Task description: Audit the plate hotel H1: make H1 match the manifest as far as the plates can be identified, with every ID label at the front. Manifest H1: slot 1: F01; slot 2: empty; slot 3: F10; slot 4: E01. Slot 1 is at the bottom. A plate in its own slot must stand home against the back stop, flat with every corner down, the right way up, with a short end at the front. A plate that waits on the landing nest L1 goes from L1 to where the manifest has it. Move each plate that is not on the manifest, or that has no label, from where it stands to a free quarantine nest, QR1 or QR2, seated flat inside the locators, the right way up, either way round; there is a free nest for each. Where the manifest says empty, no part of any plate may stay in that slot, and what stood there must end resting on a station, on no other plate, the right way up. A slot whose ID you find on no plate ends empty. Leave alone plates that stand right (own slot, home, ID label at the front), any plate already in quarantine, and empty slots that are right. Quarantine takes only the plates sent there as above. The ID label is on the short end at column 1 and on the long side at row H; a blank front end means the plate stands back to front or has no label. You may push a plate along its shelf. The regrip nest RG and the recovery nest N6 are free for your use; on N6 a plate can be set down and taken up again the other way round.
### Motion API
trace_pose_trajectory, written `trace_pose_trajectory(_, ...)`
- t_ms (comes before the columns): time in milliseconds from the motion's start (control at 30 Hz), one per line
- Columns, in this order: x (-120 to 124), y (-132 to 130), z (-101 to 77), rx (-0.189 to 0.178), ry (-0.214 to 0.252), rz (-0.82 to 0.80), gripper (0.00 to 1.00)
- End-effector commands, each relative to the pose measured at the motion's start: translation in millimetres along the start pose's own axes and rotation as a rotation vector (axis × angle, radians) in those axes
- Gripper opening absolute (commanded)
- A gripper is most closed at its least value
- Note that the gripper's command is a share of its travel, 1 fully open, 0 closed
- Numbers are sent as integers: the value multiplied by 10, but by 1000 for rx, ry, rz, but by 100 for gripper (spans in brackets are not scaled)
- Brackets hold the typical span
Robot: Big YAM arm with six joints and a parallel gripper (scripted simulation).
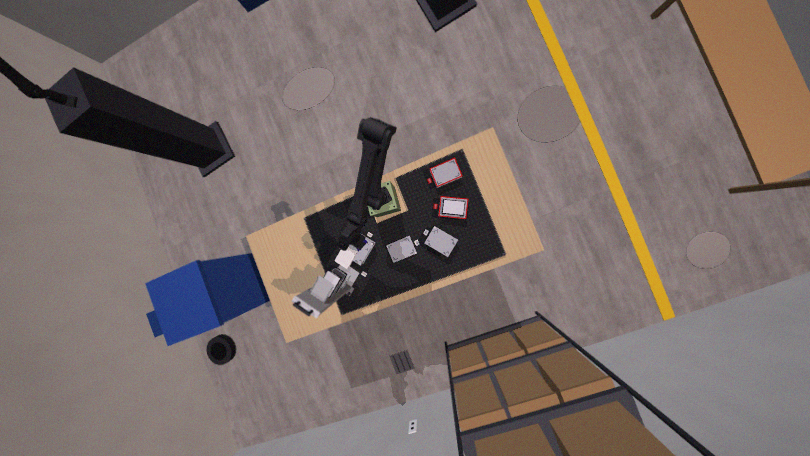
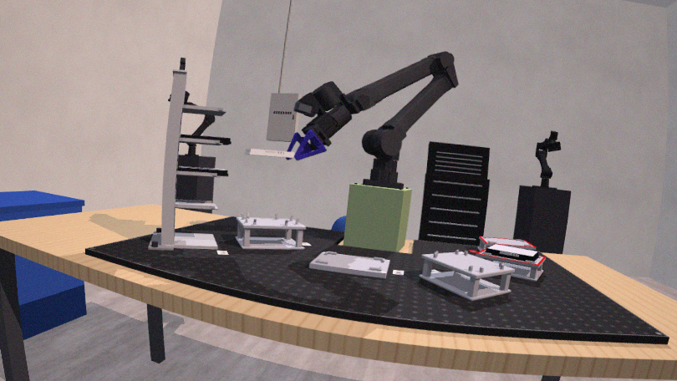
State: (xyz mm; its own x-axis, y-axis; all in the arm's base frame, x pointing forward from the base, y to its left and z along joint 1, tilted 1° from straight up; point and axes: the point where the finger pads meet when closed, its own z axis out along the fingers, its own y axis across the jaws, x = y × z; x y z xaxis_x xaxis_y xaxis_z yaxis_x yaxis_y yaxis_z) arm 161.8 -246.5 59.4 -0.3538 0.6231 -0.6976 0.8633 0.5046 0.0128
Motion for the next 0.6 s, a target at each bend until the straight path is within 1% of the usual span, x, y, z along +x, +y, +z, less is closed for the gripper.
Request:
trace_pose_trajectory(0, -56, 31, 15, -6, -24, 7, 86)
trace_pose_trajectory(300, -30, 31, 40, -6, -24, 7, 86)
trace_pose_trajectory(333, -47, 31, 31, -6, -32, 8, 86)
trace_pose_trajectory(400, -19, 31, 50, -6, -24, 7, 86)
trace_pose_trajectory(567, 0, 30, 68, -5, -23, 7, 86)
